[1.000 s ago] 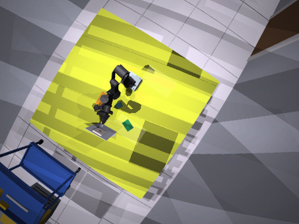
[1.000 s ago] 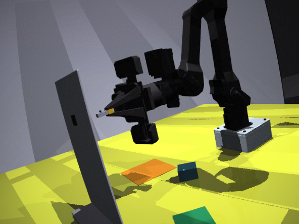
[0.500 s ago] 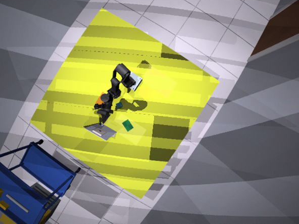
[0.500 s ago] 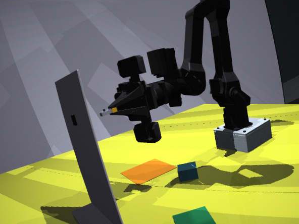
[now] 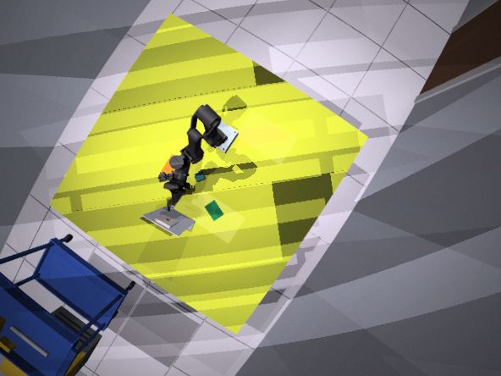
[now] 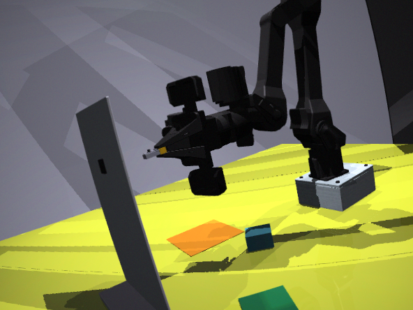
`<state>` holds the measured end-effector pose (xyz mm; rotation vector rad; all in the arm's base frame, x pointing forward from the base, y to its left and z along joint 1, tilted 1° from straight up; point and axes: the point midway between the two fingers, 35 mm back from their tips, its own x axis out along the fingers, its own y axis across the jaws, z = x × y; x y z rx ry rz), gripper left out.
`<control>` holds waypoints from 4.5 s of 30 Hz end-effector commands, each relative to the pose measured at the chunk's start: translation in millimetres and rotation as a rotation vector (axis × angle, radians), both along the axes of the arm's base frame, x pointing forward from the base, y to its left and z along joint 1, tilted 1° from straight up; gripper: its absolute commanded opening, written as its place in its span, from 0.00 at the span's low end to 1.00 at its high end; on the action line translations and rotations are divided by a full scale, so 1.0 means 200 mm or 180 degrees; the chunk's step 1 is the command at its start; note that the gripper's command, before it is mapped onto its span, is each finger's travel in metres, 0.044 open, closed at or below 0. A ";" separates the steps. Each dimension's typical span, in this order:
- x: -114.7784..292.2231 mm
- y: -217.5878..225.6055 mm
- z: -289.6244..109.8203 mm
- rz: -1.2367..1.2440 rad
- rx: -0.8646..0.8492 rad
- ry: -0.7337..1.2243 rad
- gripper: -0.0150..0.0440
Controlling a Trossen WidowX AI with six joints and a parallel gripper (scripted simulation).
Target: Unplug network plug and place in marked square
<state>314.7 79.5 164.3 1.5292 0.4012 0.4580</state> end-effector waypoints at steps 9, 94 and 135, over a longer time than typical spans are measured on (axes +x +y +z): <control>-0.01 0.00 0.03 0.0001 0.0001 0.0000 0.25; -0.23 -0.68 -0.53 -0.2186 -0.0461 0.3099 0.25; -0.22 -0.68 -0.79 -0.2186 -0.0461 0.3101 0.25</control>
